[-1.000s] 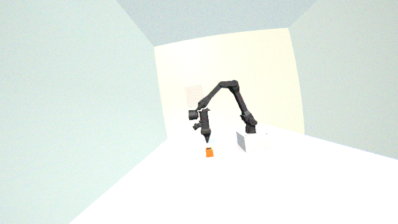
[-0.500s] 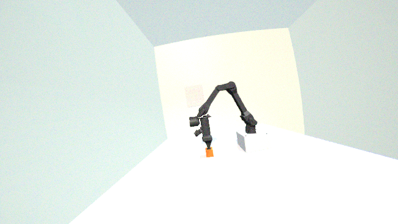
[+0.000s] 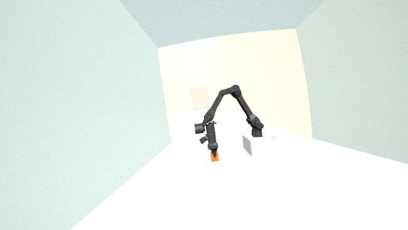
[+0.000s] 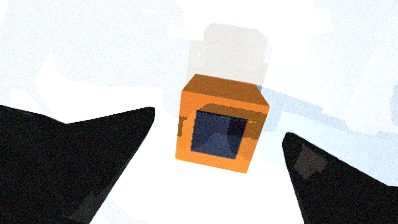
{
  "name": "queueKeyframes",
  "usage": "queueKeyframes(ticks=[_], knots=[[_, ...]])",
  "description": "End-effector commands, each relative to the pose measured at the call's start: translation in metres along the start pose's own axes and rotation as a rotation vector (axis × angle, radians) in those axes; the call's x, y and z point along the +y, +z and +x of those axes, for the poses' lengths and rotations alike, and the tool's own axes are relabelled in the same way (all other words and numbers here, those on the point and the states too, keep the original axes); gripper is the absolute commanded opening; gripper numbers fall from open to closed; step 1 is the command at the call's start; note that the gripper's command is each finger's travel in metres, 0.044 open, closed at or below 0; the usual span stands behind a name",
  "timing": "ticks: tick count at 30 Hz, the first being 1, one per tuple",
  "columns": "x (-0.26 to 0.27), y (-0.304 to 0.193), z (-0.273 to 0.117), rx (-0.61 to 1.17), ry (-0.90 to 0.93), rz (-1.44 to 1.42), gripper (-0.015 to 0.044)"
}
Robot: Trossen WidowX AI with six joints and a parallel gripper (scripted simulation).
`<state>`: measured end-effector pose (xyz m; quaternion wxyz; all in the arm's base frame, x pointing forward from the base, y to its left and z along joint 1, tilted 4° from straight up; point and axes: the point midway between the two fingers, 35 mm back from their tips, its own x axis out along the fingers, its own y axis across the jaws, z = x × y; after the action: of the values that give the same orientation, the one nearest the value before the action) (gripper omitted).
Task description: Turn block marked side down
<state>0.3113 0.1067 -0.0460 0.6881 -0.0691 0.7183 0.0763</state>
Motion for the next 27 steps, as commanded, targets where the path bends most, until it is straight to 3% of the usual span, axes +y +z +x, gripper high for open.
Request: queueKeyframes(ticks=[1,5,13,27], knots=[[-0.0006,-0.0013,0.0066,0.002,-0.004,0.005,0.0440],[-0.0006,-0.0016,0.0106,0.002,-0.004,0.005,0.0440],[-0.0006,-0.0016,0.0106,0.002,-0.004,0.005,0.0230],[-0.0006,-0.0016,0.0106,0.002,-0.004,0.005,0.0137]])
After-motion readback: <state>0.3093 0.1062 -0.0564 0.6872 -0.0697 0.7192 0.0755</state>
